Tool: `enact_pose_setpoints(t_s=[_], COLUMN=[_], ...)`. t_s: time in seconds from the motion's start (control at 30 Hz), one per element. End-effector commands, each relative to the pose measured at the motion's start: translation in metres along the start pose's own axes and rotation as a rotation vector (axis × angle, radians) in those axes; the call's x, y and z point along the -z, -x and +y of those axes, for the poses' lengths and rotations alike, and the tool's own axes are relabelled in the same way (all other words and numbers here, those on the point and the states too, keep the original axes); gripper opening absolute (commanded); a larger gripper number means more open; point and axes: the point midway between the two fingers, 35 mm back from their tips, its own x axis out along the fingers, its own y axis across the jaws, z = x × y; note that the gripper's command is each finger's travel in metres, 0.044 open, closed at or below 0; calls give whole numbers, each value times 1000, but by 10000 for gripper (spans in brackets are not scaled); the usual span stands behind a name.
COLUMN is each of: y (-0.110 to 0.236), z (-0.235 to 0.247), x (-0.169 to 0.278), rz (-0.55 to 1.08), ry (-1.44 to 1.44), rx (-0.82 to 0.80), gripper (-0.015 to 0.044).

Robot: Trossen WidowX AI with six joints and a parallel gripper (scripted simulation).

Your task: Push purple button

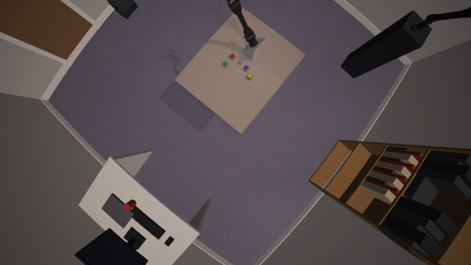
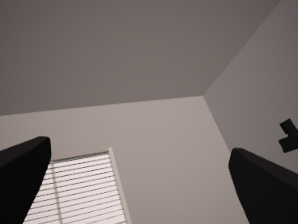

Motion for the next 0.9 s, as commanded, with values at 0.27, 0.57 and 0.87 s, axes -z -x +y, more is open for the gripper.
enact_pose_setpoints(t_s=[0.27,0.57,0.87], y=[55,158,291], z=[0,53,144], x=[109,210,260], rz=[347,788,1249], ry=[-88,-173,-300], rx=[171,243,241], gripper=[400,400,400])
